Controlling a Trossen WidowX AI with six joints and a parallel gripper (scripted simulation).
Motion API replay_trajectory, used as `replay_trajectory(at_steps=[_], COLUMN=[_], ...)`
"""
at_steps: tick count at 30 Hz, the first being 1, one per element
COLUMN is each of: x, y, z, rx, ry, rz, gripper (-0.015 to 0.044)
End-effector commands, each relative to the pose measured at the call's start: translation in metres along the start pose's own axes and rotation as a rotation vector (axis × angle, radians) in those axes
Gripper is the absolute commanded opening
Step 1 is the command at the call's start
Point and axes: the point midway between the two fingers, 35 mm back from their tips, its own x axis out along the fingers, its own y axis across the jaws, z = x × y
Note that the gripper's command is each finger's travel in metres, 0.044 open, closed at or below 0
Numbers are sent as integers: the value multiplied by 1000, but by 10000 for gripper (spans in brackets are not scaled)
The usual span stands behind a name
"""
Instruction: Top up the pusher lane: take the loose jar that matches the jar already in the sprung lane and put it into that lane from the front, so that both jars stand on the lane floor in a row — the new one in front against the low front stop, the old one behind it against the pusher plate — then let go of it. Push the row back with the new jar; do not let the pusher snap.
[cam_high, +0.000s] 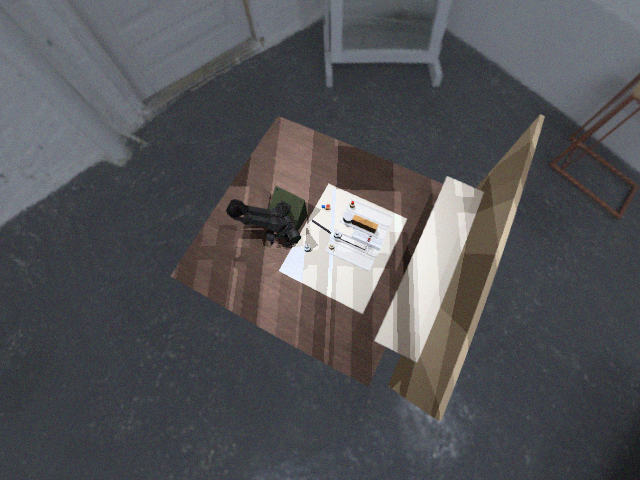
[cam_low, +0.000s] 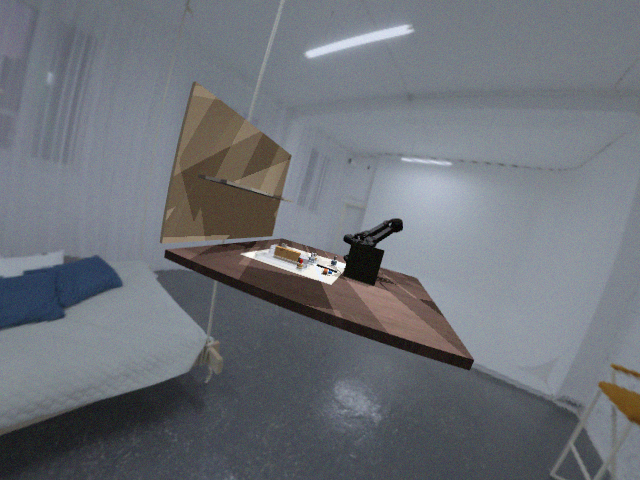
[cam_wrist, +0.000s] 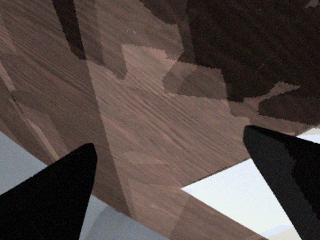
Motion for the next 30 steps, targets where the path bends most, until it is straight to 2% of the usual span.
replay_trajectory(at_steps=[1,2,8,15,18,30], x=[0,-1,-14,-38,-50,-82], y=[-1,-3,-29,-58,-69,-91], z=[-1,-3,-28,-51,-58,-71], rx=[13,50,490,1003,1201,1624], ry=[0,-1,-62,-232,-324,-547], rz=[-4,-17,-154,-244,-248,-168], gripper=[426,440,440,440,440,440])
